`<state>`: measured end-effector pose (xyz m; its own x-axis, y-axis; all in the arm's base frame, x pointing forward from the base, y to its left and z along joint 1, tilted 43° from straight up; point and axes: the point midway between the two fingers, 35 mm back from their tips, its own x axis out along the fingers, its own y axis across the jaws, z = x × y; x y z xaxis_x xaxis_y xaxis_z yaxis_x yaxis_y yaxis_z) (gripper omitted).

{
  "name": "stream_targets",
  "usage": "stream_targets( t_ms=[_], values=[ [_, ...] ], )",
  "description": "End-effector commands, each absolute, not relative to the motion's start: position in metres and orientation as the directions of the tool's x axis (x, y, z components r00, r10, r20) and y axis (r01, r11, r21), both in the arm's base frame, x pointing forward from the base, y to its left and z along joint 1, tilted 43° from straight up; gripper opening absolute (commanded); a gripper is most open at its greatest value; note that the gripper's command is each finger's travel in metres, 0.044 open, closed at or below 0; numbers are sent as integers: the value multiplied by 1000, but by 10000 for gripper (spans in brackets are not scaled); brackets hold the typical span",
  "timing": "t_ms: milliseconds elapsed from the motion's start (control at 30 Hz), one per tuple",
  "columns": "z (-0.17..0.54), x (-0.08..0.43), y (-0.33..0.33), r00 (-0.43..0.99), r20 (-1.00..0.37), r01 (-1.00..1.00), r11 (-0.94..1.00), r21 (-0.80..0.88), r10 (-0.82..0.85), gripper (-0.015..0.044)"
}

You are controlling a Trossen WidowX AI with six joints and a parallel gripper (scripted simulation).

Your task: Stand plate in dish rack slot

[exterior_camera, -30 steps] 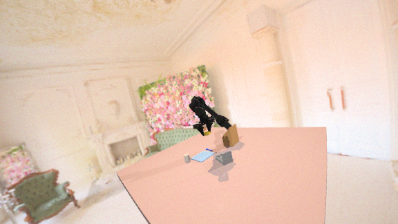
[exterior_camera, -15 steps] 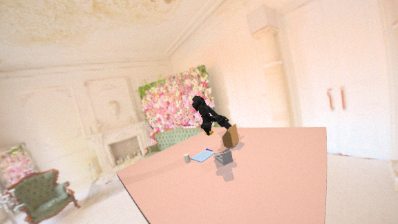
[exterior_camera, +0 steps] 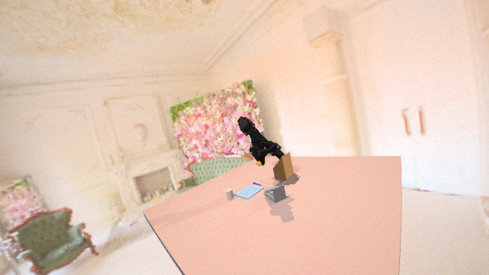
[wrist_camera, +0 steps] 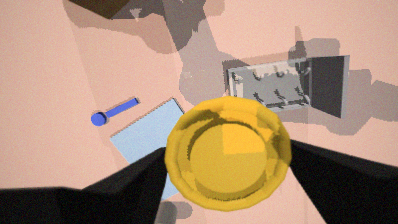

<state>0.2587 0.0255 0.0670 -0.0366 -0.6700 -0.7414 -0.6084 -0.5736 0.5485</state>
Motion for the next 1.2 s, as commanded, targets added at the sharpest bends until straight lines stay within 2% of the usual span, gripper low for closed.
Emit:
stream_targets(
  t_ms=[0,200,700,1167],
  values=[
    [63,256,28,-41,-740,-545,-606,579,-671,0],
    [58,255,25,-64,-758,-562,-604,565,-649,0],
    [12,244,2,-211,-903,-730,-554,400,-374,0],
    [-19,241,-12,-203,-976,-870,-443,216,-77,0]
  ],
)
